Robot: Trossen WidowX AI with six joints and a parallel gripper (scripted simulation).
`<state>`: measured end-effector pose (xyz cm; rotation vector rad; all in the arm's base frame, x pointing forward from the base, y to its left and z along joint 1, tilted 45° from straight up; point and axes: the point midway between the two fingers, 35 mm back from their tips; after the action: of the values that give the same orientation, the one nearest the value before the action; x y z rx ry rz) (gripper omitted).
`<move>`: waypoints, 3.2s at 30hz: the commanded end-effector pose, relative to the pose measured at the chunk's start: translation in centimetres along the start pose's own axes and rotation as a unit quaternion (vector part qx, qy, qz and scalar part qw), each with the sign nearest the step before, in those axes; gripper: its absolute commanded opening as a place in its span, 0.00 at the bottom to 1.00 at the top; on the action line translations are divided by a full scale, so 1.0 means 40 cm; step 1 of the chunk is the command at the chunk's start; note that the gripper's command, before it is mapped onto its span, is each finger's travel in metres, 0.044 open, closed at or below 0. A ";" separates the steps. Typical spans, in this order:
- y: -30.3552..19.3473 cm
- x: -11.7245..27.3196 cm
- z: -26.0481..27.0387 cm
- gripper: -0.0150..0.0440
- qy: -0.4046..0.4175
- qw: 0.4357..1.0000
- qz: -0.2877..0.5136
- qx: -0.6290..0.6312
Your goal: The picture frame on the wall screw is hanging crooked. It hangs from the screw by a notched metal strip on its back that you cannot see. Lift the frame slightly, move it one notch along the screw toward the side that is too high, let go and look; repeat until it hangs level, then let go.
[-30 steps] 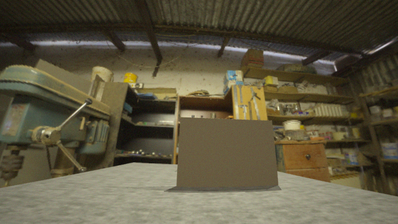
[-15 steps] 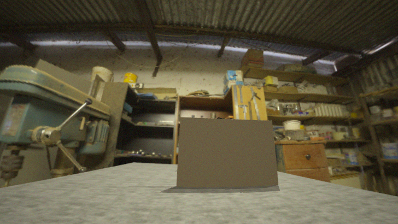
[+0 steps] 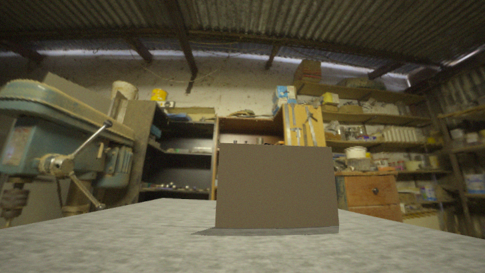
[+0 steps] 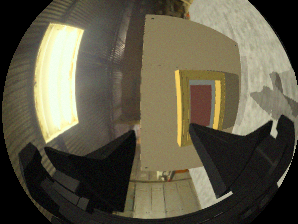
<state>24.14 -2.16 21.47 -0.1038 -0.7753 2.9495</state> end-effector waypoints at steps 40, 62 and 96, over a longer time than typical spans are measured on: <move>0.001 0.000 0.002 0.69 0.002 1.000 -0.002 -0.003; 0.001 0.000 0.002 0.69 0.002 1.000 -0.002 -0.003; -0.064 0.010 -0.136 0.69 0.003 1.000 -0.002 -0.006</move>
<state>24.45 2.76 18.04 -0.1085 -0.7996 2.9426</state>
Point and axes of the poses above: the point midway between the two fingers, 35 mm back from their tips, its own x axis back along the fingers, its own z axis across the jaws, y = z × x, and after that the axes turned 7 degrees about x, right-handed
